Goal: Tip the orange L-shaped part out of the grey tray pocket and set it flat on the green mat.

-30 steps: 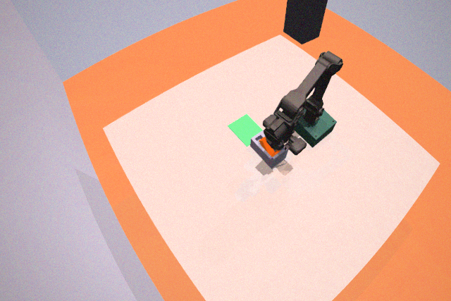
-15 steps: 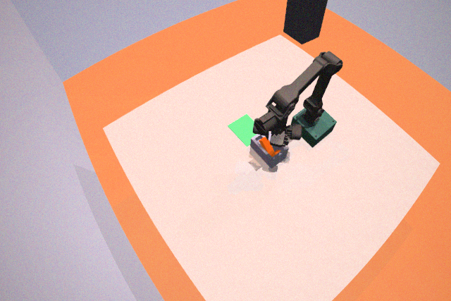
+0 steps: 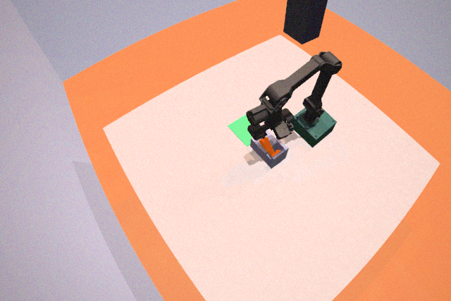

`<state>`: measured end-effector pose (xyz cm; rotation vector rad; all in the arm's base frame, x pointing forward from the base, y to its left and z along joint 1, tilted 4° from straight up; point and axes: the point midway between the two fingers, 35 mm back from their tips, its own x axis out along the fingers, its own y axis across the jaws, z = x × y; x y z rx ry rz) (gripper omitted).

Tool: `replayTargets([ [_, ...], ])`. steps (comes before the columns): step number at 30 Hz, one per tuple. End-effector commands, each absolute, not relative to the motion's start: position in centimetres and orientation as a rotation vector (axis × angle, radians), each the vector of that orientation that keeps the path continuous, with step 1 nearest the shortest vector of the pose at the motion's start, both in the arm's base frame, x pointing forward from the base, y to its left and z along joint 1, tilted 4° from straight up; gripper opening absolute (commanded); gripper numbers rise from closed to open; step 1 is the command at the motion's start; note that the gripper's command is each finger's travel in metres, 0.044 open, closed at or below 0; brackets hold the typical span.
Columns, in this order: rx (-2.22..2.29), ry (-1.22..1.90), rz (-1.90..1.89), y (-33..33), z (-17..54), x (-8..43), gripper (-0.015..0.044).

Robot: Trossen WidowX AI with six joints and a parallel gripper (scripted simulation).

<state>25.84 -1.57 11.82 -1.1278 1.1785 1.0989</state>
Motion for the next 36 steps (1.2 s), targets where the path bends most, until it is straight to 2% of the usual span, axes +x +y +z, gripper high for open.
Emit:
replayTargets([
  [1,-1.235,1.102,1.192,-2.2,12.1,26.4,0.0280],
  [36,-1.235,1.101,1.192,-1.9,6.1,27.0,0.0280],
])
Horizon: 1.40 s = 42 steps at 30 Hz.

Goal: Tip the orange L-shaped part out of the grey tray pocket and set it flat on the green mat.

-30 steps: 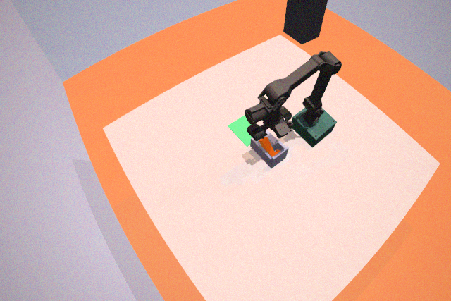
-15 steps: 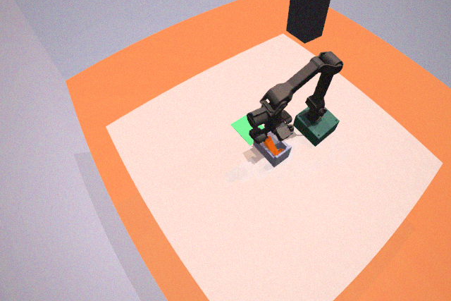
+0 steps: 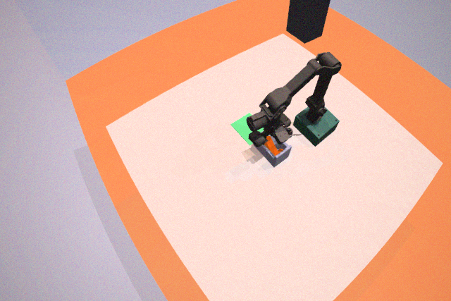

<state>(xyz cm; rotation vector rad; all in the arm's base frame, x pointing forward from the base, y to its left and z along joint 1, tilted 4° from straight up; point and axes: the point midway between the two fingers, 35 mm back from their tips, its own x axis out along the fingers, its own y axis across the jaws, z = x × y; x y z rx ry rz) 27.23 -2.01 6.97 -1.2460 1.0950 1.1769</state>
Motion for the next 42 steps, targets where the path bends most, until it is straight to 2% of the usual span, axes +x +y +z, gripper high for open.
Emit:
replayTargets([
  [1,-1.235,1.101,1.192,-1.9,5.9,27.0,0.0280],
  [17,-1.235,1.101,1.192,-1.8,4.2,27.0,0.0280],
  [21,-1.247,1.095,1.184,-1.9,4.6,27.2,0.0175],
  [32,-1.247,1.095,1.184,-1.9,4.6,27.2,0.0102],
  [36,-1.247,1.095,1.184,-1.9,4.6,27.2,0.0000],
  [42,-1.246,1.096,1.185,-1.9,4.8,27.2,0.0000],
])
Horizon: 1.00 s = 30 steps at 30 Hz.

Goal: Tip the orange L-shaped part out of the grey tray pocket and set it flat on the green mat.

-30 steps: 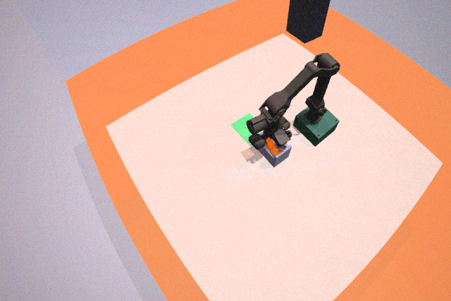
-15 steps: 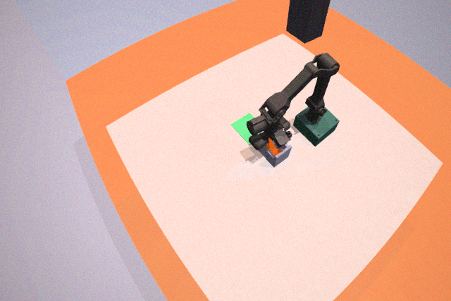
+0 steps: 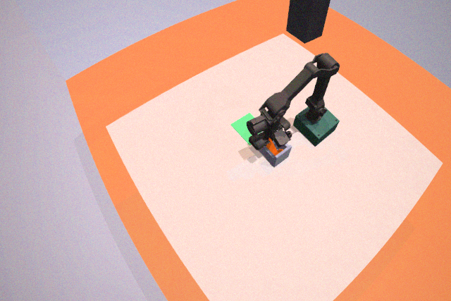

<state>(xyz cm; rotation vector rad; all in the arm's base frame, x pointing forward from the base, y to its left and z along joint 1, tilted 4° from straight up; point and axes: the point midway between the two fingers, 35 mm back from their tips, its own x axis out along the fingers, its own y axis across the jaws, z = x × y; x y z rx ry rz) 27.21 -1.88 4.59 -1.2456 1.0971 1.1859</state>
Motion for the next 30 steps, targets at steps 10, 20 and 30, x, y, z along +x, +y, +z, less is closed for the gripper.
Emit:
replayTargets([
  [10,-1.238,1.100,1.190,-1.9,6.2,27.0,0.0000],
  [20,-1.236,1.101,1.191,-2.0,7.8,26.8,0.0000],
  [30,-1.235,1.101,1.192,-2.0,9.3,26.6,0.0000],
])
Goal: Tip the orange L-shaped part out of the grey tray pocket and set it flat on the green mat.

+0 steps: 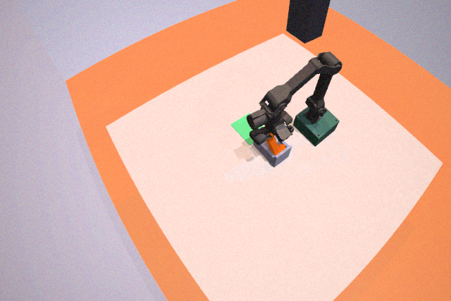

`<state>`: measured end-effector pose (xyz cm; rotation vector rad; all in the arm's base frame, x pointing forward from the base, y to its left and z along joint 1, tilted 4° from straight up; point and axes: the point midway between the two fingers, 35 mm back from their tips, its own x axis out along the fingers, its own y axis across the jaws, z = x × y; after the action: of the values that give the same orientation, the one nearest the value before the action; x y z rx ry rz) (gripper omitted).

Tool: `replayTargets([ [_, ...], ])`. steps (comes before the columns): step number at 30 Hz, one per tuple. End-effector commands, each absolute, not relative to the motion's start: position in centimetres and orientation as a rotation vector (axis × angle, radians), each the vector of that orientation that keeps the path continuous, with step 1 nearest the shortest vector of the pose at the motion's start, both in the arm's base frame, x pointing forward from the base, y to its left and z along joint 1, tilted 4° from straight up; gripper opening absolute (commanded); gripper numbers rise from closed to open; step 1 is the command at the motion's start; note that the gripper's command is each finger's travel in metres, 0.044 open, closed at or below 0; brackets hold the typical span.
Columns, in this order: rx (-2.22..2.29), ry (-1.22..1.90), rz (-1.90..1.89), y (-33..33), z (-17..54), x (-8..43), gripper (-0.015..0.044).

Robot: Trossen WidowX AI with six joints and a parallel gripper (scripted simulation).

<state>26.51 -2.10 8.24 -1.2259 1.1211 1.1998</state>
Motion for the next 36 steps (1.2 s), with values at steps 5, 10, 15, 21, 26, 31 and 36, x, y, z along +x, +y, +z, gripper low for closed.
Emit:
replayTargets([
  [5,-1.235,1.102,1.192,-2.1,10.1,26.6,0.0000],
  [10,-1.235,1.102,1.192,-2.1,10.9,26.5,0.0000],
  [15,-1.235,1.102,1.192,-2.1,11.6,26.5,0.0000],
  [21,-1.235,1.102,1.192,-2.2,12.5,26.4,0.0000],
  [26,-1.235,1.102,1.192,-2.2,13.3,26.3,0.0000],
  [31,-1.235,1.102,1.192,-2.2,13.5,26.3,0.0000],
  [36,-1.235,1.102,1.192,-2.2,13.8,26.3,0.0000],
])
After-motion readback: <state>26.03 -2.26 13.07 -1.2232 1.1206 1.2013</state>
